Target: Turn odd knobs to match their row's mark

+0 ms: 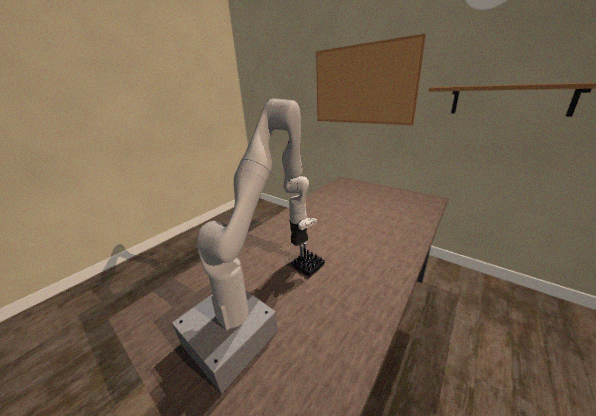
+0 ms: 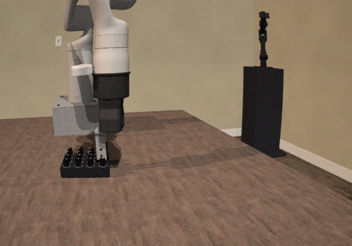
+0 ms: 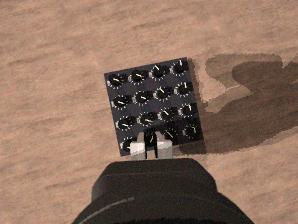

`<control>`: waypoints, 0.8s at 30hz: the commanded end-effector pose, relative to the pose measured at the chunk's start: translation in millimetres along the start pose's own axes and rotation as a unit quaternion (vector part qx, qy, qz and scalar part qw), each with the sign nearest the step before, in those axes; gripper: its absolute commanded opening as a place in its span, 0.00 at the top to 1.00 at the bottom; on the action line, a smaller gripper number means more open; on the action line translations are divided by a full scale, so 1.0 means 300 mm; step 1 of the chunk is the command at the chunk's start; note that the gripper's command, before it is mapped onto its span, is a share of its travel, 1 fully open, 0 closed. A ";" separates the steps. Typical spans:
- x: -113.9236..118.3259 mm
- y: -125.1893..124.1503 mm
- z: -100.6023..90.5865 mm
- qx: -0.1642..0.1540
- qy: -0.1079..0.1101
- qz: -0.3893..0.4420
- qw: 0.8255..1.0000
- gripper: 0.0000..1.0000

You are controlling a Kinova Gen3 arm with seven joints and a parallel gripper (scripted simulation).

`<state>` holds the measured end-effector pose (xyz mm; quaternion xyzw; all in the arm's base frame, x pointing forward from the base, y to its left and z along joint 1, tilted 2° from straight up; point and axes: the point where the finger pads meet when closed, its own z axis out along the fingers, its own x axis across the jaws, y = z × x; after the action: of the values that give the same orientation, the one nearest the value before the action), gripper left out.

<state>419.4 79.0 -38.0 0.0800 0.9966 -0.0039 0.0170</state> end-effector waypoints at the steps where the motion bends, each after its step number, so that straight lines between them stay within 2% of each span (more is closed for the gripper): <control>1: -0.002 0.001 -0.002 0.000 -0.001 0.013 1.000 0.70; 15: -0.002 0.001 -0.002 0.000 -0.001 0.125 0.992 0.70; 24: -0.002 0.001 -0.002 0.000 -0.001 0.236 0.972 0.70</control>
<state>419.1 78.1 -38.0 0.3008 0.9535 0.0007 0.0167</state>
